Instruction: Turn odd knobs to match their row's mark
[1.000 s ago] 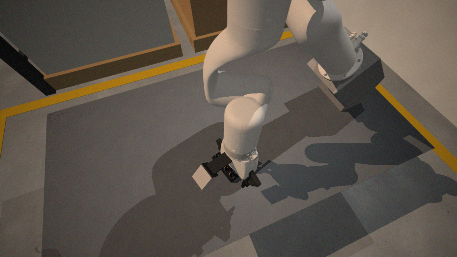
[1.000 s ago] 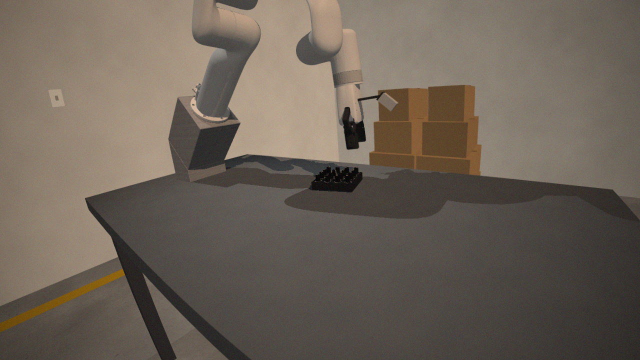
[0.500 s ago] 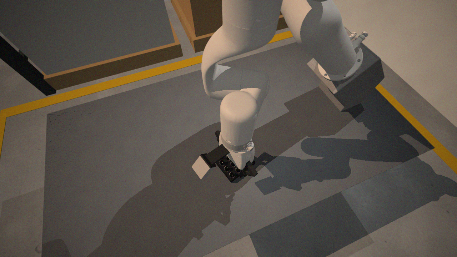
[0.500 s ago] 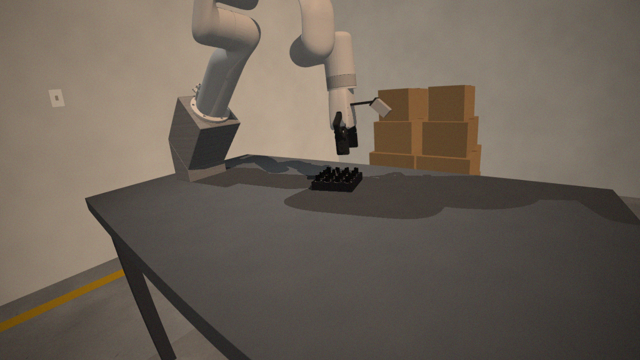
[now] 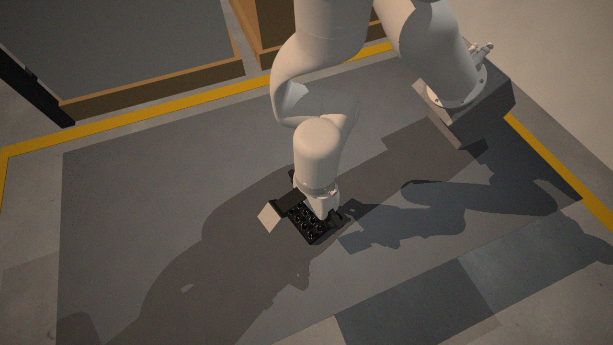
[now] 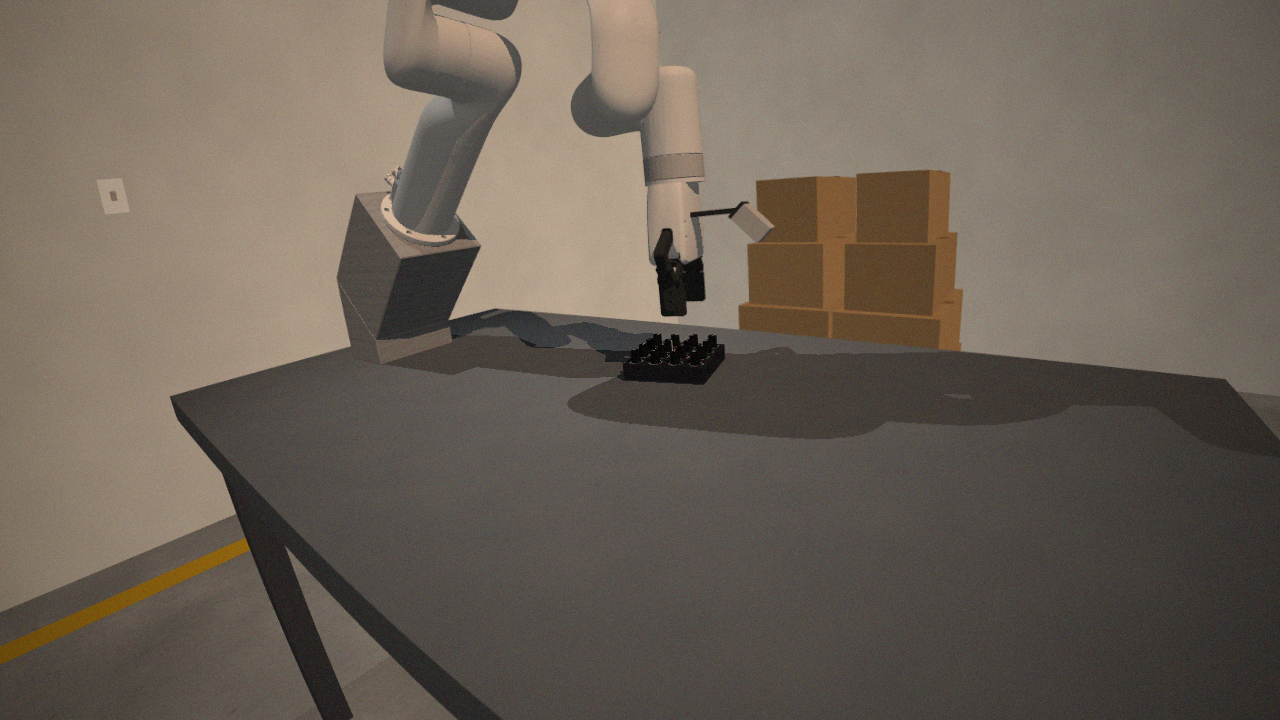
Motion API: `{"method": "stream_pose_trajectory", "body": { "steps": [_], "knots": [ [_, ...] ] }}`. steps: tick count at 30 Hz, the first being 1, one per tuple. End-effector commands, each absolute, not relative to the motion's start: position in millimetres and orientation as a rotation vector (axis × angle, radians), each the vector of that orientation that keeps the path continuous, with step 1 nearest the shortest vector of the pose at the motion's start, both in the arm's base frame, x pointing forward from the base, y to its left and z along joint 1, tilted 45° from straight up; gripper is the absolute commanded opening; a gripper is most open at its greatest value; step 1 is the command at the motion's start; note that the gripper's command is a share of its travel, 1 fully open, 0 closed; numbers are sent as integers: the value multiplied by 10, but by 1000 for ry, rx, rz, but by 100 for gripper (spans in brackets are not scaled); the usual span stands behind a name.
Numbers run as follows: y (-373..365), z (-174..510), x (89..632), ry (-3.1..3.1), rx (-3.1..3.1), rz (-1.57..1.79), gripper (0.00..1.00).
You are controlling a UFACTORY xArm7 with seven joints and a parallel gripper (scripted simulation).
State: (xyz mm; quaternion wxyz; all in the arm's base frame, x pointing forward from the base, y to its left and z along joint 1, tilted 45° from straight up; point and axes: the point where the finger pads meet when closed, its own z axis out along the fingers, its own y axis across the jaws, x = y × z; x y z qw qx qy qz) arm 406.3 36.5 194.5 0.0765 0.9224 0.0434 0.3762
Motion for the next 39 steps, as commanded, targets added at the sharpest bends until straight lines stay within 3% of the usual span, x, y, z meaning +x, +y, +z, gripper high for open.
{"method": "stream_pose_trajectory", "body": {
  "steps": [1,39],
  "knots": [
    [357,1950,4065,131,2764,1129,100],
    [275,1906,4039,125,2766,1111,100]
  ]
}}
